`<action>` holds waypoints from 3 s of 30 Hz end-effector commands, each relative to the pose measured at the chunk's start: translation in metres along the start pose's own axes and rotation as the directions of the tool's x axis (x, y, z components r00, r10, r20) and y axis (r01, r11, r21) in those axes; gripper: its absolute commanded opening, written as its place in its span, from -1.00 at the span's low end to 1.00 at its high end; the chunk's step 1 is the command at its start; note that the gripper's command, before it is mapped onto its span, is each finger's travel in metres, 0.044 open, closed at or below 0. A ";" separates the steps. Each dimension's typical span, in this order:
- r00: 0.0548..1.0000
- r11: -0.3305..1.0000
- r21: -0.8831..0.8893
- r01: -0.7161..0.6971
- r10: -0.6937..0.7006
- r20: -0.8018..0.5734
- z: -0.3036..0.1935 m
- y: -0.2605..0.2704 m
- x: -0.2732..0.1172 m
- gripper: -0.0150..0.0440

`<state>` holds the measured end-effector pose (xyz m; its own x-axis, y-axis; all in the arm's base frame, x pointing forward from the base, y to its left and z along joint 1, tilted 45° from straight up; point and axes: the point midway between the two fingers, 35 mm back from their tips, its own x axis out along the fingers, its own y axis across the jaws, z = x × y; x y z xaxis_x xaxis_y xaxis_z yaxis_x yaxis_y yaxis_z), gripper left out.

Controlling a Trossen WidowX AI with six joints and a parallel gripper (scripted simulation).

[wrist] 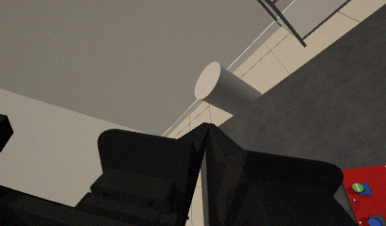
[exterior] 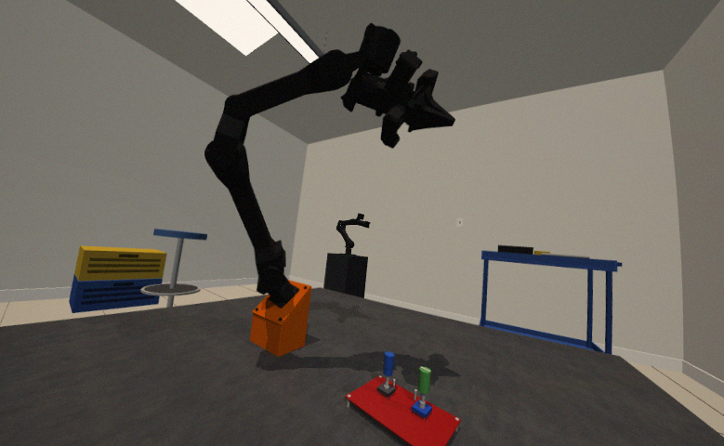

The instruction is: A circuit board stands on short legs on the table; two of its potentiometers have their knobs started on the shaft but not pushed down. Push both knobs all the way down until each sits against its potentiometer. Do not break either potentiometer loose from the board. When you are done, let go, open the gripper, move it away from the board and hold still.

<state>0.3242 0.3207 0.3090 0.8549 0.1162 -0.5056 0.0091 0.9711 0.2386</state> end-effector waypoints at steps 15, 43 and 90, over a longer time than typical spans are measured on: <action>0.883 0.884 -0.313 0.346 -0.420 -0.210 -0.080 -0.123 0.088 -0.49; 0.403 0.539 -0.718 0.440 -0.833 -0.379 -0.170 -0.302 0.095 -0.49; 0.403 0.538 -0.719 0.441 -0.834 -0.377 -0.186 -0.339 0.113 -0.49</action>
<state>0.3202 0.0441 0.0166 0.1370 -0.6818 -0.7186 0.0122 0.7266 -0.6870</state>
